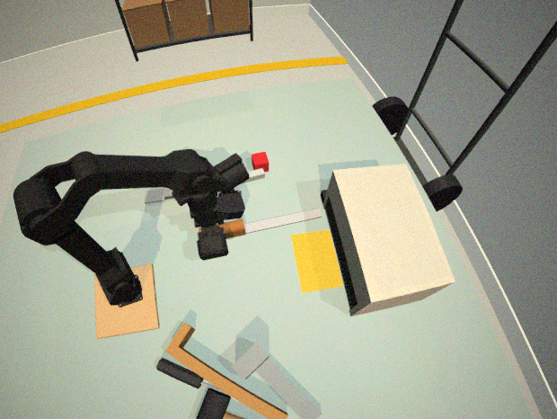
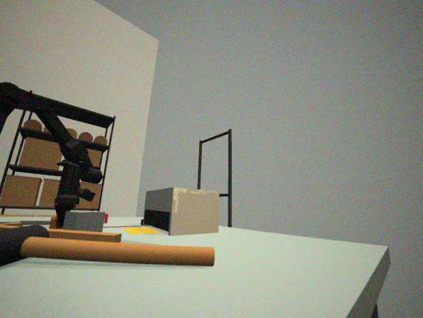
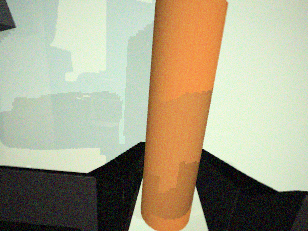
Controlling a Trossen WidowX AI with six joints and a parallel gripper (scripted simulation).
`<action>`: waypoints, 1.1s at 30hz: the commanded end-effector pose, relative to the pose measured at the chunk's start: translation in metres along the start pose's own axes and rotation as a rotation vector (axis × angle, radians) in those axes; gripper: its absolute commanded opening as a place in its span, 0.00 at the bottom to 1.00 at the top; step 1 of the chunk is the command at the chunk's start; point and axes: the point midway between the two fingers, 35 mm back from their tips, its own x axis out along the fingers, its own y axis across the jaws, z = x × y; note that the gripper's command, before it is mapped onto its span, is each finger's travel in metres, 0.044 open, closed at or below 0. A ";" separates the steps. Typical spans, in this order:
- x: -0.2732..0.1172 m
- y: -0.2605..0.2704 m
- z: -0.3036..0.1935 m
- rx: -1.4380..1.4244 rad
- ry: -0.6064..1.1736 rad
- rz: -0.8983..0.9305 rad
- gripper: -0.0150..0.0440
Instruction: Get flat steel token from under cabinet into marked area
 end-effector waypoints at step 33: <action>-0.002 0.001 0.000 -0.297 -0.002 0.005 0.25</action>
